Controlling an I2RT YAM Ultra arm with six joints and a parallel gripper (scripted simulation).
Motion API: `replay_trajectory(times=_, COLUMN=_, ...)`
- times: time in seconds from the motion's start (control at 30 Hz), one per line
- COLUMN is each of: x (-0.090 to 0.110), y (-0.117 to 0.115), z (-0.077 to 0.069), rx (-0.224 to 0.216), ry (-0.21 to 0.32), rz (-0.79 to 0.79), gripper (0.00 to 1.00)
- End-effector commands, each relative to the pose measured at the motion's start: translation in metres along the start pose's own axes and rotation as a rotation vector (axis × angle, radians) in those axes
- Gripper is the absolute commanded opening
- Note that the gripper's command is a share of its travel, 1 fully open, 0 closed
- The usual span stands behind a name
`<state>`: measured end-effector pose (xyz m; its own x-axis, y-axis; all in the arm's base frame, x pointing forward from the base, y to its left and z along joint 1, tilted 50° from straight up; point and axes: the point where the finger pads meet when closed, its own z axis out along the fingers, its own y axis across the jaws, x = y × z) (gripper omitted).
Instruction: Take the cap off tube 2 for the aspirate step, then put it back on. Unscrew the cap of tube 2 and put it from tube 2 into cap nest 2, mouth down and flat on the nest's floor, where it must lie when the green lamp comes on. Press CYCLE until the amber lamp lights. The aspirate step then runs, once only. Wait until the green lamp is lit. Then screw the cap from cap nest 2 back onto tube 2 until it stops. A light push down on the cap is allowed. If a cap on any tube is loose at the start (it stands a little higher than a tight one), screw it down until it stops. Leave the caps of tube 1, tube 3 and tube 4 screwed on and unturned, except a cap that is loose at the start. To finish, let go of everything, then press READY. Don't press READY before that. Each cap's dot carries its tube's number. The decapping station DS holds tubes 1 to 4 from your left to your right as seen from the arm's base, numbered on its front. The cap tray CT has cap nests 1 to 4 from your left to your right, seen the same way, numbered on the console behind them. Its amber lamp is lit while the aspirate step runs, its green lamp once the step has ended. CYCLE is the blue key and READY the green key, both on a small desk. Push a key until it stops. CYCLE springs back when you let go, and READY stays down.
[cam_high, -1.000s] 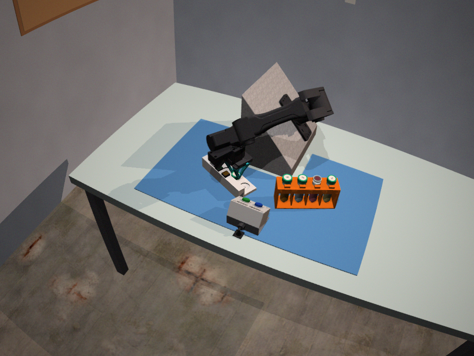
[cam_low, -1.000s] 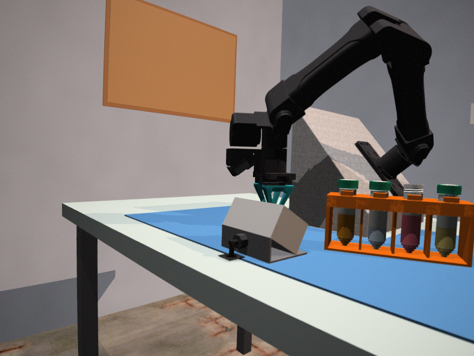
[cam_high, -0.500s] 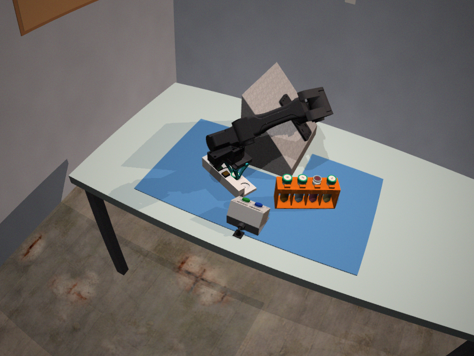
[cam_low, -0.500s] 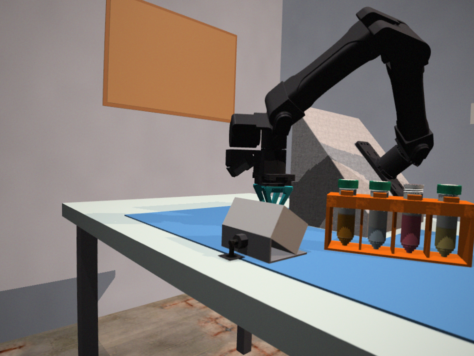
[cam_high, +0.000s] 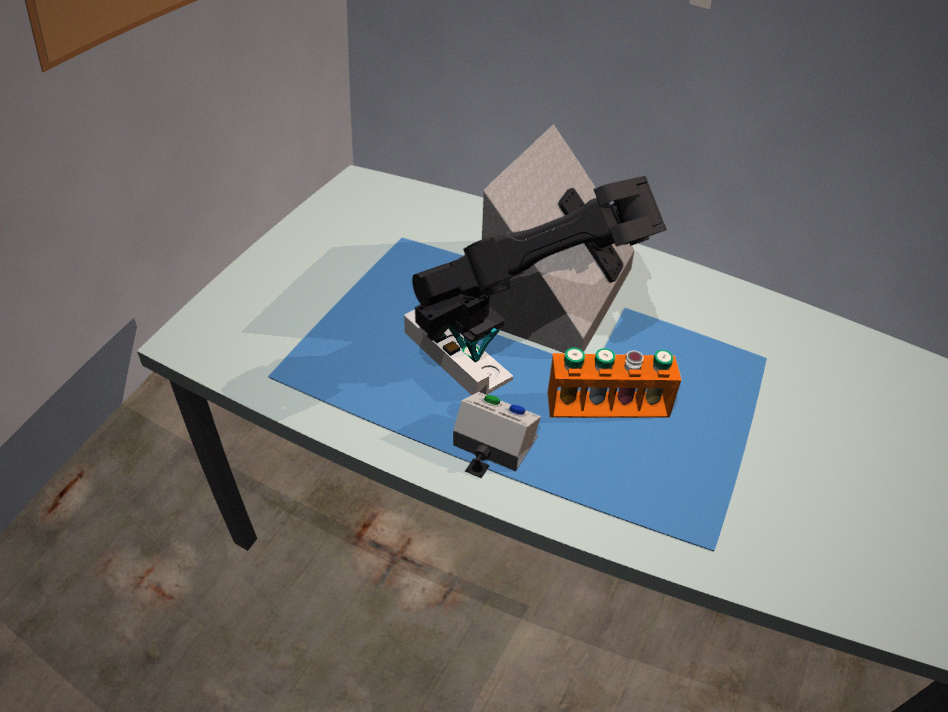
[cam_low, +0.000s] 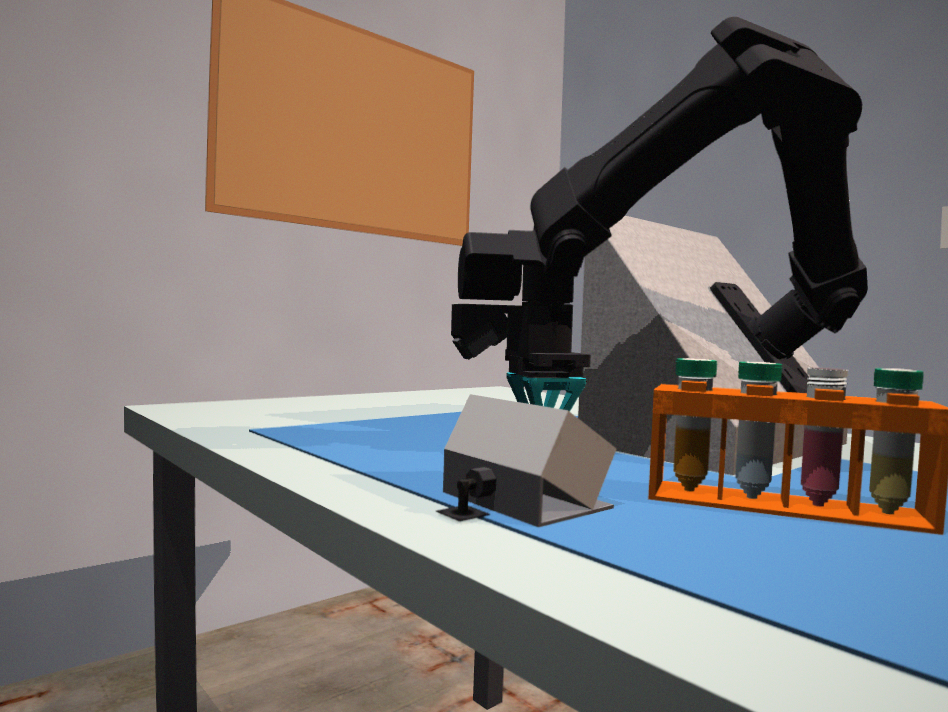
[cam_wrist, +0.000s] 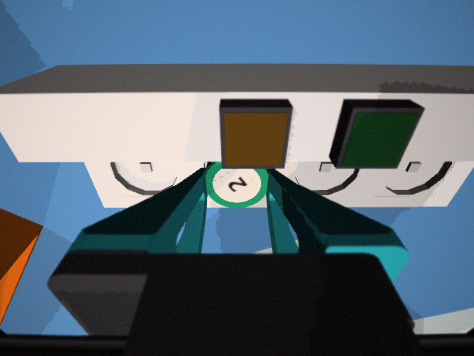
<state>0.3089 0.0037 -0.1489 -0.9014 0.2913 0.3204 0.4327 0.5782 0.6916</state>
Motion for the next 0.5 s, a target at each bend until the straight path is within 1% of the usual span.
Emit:
replay_trajectory(times=0.0, x=-0.0043, y=0.0003, z=-0.0032, rx=-0.003, ry=-0.017, rz=-0.004, gripper=0.0)
replay_trajectory(times=0.47, x=-0.0037, y=0.0006, z=-0.0016, rx=-0.003, ry=-0.017, rz=-0.004, gripper=0.0)
